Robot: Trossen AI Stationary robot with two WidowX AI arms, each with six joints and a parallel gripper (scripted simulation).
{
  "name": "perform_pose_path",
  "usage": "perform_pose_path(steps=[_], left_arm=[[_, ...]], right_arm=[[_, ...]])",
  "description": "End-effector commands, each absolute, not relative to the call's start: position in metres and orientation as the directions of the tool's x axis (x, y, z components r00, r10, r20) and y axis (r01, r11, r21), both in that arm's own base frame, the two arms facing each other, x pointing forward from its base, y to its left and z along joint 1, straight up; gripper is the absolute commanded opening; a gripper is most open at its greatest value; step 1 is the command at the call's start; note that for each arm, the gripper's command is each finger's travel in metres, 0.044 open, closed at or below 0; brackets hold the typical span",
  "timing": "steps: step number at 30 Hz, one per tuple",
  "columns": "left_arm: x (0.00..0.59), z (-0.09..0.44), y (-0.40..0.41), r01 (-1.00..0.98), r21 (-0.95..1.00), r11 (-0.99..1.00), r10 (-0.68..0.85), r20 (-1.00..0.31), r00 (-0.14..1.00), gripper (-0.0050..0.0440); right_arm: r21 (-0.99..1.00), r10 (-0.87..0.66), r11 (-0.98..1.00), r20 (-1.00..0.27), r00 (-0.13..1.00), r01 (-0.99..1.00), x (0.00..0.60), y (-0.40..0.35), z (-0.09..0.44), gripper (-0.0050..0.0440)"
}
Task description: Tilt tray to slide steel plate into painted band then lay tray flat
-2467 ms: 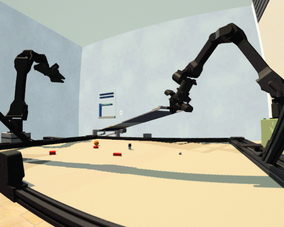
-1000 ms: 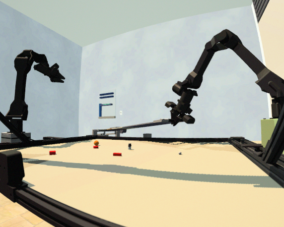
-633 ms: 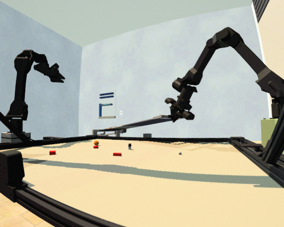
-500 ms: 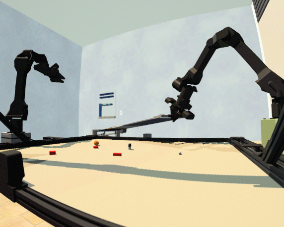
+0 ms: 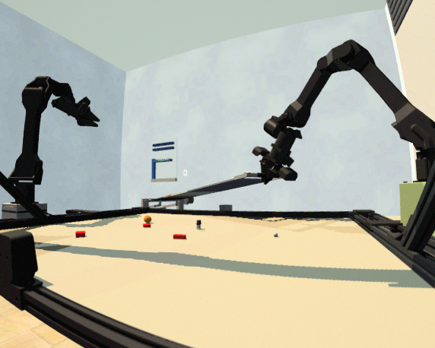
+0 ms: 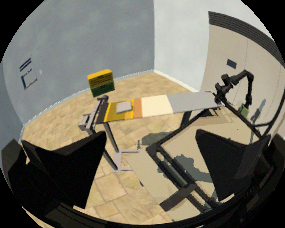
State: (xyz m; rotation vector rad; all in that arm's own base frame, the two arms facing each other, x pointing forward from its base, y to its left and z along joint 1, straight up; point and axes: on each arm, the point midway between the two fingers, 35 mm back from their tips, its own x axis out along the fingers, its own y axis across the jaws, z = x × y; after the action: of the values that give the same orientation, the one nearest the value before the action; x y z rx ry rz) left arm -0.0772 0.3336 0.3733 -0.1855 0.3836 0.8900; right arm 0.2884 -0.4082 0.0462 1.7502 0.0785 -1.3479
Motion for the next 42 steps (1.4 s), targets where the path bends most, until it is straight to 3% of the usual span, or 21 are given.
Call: perform_pose_path(steps=[1,42], left_arm=[[-0.077,0.374,0.334,-0.784,0.000,0.620,0.719,-0.399,0.569,0.0440],[-0.077,0.374,0.334,-0.784,0.000,0.620,0.719,-0.399,0.569,0.0440]], right_arm=[[0.644,-0.480,-0.570,-0.765,0.430,0.511,0.291,-0.413,0.073,0.0000],[0.674,-0.502,-0.550,-0.739,0.450,0.493,0.294,-0.417,0.102,0.0000]])
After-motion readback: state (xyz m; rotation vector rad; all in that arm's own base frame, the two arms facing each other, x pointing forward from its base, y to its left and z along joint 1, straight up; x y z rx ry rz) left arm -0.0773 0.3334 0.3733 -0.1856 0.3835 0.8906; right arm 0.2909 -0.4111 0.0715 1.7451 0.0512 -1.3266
